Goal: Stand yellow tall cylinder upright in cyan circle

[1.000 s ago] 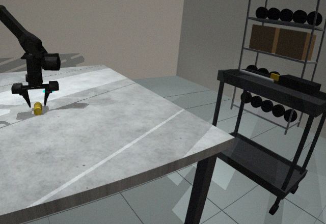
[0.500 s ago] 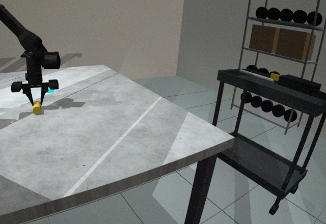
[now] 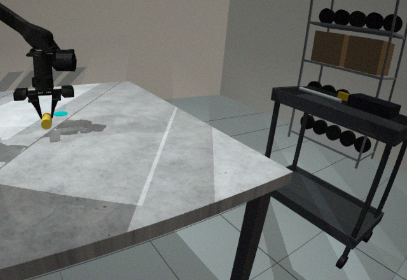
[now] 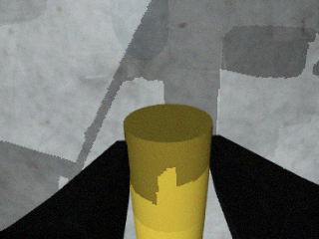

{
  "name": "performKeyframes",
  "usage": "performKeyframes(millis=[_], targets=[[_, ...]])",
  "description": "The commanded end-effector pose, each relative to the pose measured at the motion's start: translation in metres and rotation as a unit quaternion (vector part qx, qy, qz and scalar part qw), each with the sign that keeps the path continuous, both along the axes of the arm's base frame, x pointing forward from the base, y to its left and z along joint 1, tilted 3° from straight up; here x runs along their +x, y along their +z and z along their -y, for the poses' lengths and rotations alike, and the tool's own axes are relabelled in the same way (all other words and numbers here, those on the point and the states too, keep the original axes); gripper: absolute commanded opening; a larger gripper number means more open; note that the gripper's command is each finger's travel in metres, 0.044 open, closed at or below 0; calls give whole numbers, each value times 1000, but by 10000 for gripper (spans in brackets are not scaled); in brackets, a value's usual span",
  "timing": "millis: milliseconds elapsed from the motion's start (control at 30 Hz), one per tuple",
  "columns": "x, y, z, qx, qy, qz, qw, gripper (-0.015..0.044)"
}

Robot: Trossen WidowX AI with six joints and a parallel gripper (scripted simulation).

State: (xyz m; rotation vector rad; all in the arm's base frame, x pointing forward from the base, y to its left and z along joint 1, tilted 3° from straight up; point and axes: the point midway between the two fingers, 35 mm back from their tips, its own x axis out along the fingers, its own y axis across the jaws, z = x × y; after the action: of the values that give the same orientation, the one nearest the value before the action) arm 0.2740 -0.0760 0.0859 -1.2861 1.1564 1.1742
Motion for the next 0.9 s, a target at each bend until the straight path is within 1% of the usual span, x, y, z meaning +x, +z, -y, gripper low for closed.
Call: performKeyframes(millis=[0, 433, 567, 867], targets=[[1, 13, 0, -3, 1, 4, 1000, 105], [-8, 54, -2, -3, 1, 4, 1000, 105], [-7, 56, -4, -2, 0, 5, 1000, 105], [7, 60, -26, 3, -16, 13, 1000, 105]])
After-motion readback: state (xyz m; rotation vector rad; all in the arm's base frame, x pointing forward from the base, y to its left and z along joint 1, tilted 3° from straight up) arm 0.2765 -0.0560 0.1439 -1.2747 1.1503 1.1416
